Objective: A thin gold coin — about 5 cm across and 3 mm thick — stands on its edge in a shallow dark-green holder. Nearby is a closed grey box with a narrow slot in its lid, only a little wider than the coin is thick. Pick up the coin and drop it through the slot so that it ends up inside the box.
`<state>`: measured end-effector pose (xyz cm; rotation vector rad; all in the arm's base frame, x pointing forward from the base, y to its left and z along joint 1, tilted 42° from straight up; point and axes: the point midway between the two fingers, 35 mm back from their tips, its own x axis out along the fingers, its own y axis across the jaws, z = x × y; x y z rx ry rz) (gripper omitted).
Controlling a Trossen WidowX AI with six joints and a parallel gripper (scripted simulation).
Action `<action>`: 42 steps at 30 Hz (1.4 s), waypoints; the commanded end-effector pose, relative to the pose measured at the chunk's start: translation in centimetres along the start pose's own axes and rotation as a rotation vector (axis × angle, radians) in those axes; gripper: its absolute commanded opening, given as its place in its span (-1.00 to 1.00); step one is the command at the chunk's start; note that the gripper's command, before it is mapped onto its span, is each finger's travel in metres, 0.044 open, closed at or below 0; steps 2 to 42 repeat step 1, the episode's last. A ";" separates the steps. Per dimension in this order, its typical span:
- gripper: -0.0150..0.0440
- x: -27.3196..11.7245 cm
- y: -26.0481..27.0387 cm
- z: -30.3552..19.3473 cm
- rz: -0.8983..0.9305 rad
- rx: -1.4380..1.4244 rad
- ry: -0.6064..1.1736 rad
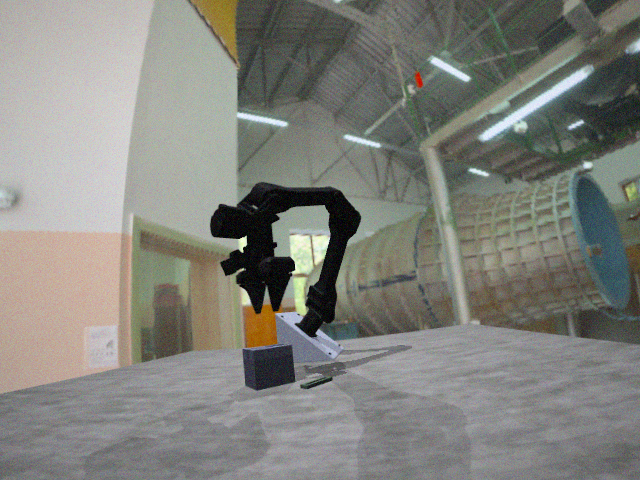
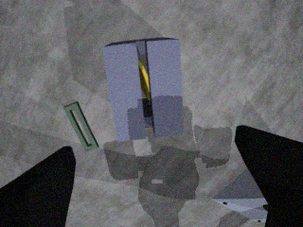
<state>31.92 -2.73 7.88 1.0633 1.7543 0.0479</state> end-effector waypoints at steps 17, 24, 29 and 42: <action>1.00 -0.4 0.0 0.0 -0.003 -0.006 -0.004; 1.00 -0.4 0.0 0.0 -0.003 -0.006 -0.004; 1.00 -0.4 0.0 0.0 -0.003 -0.006 -0.004; 1.00 -0.4 0.0 0.0 -0.003 -0.006 -0.004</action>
